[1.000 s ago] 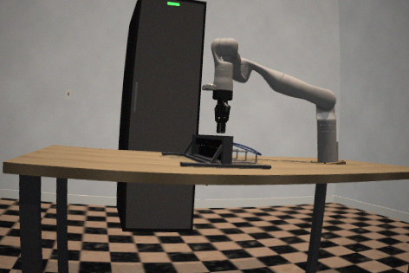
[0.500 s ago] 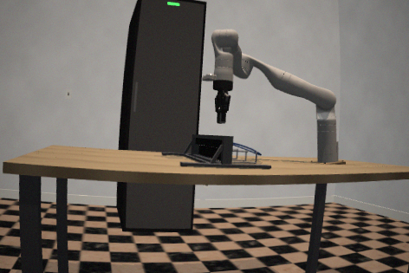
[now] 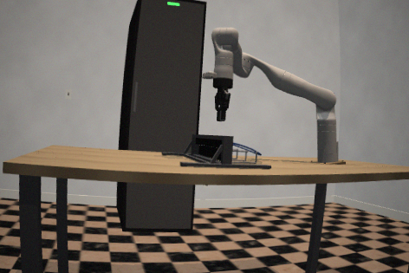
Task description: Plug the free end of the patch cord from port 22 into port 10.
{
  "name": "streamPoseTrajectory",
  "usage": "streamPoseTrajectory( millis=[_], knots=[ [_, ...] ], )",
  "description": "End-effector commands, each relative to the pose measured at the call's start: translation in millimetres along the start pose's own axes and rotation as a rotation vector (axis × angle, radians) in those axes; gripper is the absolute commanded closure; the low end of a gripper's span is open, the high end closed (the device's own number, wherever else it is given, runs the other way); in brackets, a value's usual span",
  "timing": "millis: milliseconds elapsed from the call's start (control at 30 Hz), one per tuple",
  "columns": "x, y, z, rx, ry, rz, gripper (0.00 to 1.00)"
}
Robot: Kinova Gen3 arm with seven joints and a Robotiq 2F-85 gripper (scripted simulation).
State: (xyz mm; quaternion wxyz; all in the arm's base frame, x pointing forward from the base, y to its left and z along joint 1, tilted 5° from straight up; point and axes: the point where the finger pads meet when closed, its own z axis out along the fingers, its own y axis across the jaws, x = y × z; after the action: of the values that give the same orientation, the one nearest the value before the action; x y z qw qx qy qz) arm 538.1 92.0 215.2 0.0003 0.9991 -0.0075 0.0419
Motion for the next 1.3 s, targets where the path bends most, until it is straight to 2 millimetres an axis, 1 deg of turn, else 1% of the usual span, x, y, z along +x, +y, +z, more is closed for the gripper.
streamPoseTrajectory(
  millis=[0, 533, 567, 1267],
  knots=[
    [-0.4, -2.5, -4.4, 0.005, 0.0, -0.012, 0.63],
    [-0.3, -3.6, -5.9, 0.008, -0.002, -0.019, 0.63],
    [-0.3, -3.7, -5.9, 0.009, -0.002, -0.019, 1.0],
    [-0.3, -4.0, -6.3, 0.01, -0.002, -0.021, 1.0]
  ],
)
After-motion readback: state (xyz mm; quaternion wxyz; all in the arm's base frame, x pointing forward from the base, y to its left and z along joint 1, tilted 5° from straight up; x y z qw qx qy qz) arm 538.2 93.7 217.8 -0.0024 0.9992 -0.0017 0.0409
